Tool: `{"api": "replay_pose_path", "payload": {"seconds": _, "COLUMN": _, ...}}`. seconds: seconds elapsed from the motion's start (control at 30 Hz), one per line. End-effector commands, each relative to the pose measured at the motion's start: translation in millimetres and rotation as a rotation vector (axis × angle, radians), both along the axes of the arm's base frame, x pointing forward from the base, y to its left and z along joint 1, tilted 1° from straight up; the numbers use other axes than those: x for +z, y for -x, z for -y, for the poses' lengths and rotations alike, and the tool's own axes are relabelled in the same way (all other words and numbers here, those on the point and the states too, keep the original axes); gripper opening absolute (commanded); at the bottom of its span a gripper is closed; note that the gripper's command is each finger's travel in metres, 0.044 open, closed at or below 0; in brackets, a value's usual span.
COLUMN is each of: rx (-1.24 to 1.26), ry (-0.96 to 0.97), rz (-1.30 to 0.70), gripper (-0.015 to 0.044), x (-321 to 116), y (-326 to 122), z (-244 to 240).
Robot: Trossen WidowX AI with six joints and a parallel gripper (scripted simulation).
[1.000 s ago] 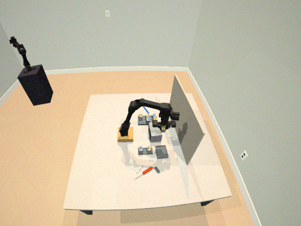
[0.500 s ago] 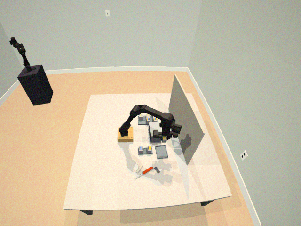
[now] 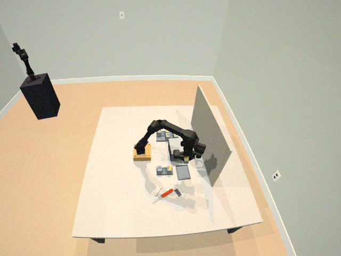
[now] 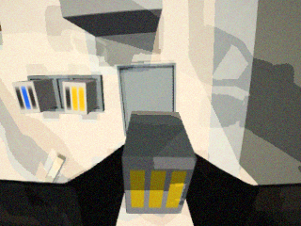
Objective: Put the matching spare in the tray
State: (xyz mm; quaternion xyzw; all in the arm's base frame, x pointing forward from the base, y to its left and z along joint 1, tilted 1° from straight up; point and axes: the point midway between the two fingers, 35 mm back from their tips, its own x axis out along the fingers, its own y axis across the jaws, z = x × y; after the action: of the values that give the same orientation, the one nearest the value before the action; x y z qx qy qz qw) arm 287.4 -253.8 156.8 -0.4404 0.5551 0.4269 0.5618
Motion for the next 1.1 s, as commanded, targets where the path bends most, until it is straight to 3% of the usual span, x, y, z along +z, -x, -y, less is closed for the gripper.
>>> {"api": "replay_pose_path", "payload": {"seconds": 0.0, "rx": 0.005, "ry": 0.001, "rz": -0.003, "gripper": 0.0000, "x": -3.6, "y": -0.1, "z": 0.8}}
{"api": "replay_pose_path", "payload": {"seconds": 1.07, "rx": 0.005, "ry": 0.001, "rz": -0.003, "gripper": 0.0000, "x": -29.0, "y": -3.9, "z": 4.2}}
